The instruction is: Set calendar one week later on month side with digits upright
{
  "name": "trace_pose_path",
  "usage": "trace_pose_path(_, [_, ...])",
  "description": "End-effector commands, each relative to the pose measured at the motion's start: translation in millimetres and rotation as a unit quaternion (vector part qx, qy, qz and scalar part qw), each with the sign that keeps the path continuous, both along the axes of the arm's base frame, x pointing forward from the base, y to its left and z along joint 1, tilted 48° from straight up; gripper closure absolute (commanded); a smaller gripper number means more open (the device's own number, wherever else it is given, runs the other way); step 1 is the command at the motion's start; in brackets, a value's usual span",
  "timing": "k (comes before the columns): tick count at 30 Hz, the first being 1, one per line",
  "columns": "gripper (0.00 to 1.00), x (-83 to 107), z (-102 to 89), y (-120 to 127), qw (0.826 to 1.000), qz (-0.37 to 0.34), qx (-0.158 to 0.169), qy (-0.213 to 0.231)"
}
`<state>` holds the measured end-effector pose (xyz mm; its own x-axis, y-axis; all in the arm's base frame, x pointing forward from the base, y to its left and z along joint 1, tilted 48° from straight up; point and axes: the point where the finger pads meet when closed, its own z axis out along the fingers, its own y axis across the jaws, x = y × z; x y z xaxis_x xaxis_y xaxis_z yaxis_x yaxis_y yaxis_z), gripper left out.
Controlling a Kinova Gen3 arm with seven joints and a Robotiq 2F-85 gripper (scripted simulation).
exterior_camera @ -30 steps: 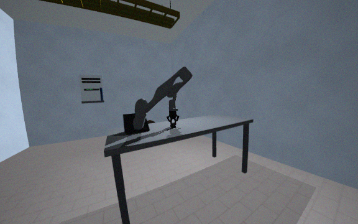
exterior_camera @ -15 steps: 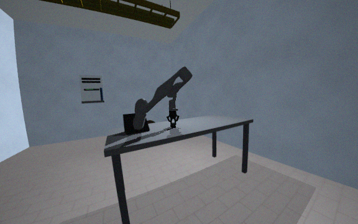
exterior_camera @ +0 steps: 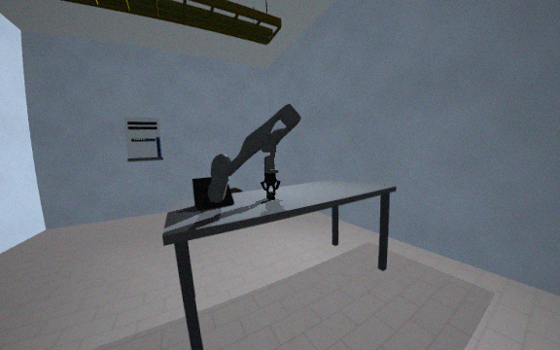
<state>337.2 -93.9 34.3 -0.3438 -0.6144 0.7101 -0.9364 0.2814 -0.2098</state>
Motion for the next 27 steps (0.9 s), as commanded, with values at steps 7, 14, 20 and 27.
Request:
trace_pose_path(7, [0.60, 0.4, 0.2, 0.6, 1.000, 0.001, 0.000, -0.001])
trace_pose_path(14, [0.52, 0.4, 0.2, 0.6, 1.000, 0.001, 0.000, -0.001])
trace_pose_path(20, [0.52, 0.4, 0.2, 0.6, 1.000, 0.001, 0.000, -0.001])
trace_pose_path(27, [0.52, 0.5, 1.2, 1.7, 1.000, 0.001, 0.000, -0.001])
